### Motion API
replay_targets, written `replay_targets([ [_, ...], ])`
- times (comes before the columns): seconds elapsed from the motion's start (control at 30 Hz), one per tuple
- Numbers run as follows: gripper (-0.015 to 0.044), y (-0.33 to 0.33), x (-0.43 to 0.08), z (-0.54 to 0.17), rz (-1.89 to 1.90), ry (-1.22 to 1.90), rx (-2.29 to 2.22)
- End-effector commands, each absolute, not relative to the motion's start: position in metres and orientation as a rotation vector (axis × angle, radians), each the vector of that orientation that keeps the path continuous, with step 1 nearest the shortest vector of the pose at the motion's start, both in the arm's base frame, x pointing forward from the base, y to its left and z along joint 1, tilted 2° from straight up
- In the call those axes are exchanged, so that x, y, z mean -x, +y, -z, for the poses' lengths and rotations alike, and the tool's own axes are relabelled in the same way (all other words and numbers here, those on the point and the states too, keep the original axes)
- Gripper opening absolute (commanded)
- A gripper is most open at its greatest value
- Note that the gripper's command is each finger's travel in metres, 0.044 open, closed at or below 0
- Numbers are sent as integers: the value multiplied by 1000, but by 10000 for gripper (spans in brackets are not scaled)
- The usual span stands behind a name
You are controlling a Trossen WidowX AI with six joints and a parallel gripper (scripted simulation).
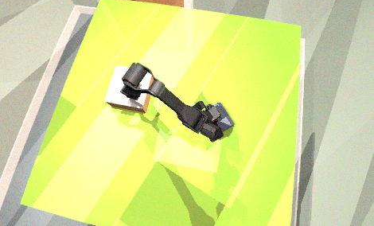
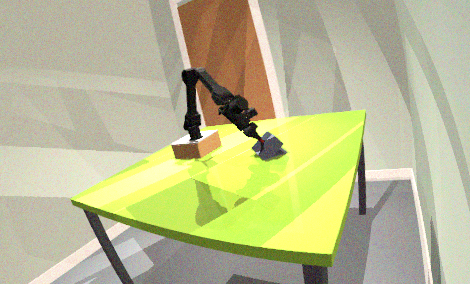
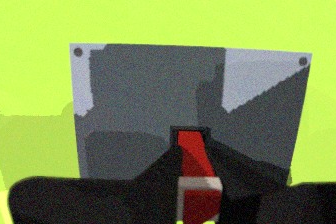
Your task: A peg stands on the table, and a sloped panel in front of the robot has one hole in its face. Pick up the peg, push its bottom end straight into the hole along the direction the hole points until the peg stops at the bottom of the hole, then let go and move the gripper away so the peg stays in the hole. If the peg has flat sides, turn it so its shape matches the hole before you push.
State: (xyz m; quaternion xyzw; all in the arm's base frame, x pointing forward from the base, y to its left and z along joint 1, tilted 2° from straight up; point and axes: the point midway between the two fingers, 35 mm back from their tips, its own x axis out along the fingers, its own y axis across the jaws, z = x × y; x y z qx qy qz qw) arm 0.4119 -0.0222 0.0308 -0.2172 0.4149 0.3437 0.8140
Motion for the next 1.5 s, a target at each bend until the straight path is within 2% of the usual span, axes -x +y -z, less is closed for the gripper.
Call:
replay_targets([
  [0.0, 0, -22, -412, -28, -732, 890, 459],
  [0.5, 0, -22, -412, -28, -734, 886, 463],
  [1.07, 440, -25, -410, -33, -733, 888, 462],
  [1.47, 440, -37, -401, -55, -732, 894, 461],
])
